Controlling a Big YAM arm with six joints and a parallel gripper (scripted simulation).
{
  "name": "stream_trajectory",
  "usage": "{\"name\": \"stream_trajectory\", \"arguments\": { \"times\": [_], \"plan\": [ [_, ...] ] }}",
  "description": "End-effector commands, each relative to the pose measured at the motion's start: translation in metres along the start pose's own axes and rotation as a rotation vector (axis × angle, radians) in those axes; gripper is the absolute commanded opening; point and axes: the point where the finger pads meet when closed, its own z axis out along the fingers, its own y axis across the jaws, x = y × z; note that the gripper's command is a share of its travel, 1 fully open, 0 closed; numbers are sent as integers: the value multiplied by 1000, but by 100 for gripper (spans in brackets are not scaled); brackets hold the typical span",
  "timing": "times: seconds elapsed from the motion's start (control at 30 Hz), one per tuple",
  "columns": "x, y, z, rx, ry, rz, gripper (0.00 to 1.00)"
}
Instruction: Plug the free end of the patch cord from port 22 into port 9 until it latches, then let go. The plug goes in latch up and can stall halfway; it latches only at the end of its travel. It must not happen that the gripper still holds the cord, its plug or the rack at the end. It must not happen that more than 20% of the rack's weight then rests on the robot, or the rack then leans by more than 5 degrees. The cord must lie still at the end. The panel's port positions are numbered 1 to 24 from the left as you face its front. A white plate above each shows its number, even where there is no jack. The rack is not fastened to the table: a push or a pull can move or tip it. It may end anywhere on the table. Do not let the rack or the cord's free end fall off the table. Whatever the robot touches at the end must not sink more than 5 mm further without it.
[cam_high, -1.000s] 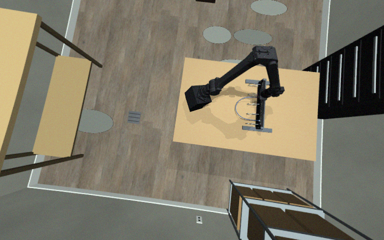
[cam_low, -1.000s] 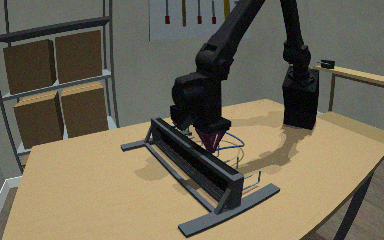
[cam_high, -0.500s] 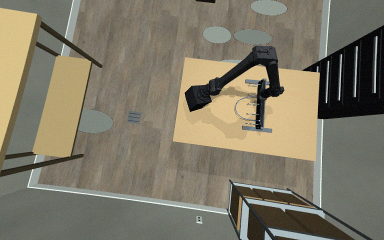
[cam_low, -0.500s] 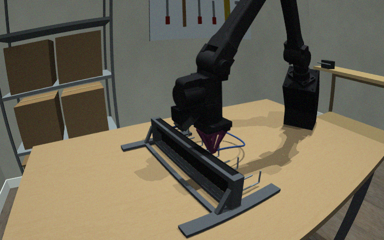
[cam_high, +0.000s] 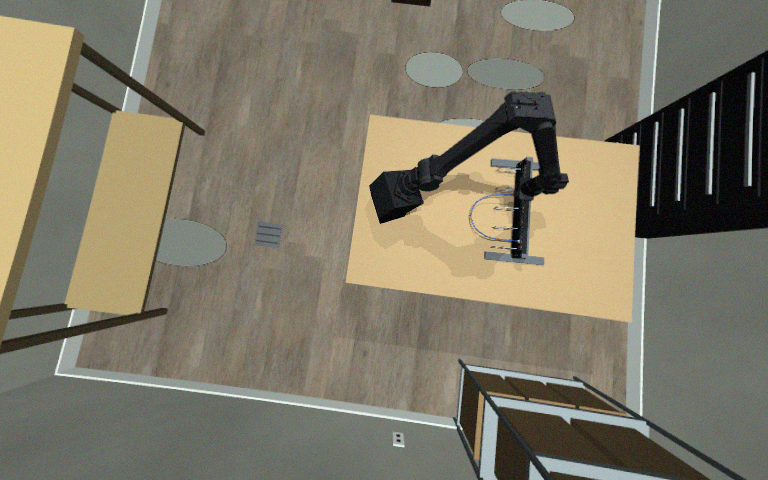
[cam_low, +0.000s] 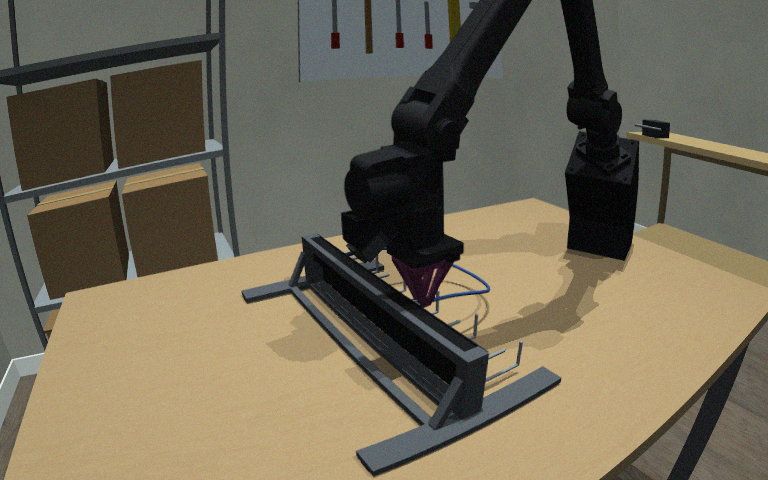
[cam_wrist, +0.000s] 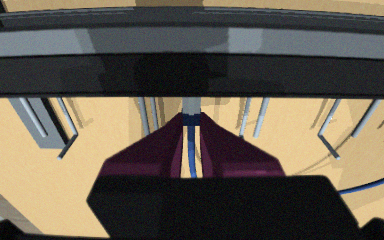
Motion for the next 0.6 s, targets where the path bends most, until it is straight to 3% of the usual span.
{"name": "stream_trajectory", "arguments": {
  "times": [0.0, 0.57],
  "plan": [
    [-11, 0, -23, -2, -40, 5, 0],
    [-24, 8, -29, -9, -64, -7, 0]
  ]
}}
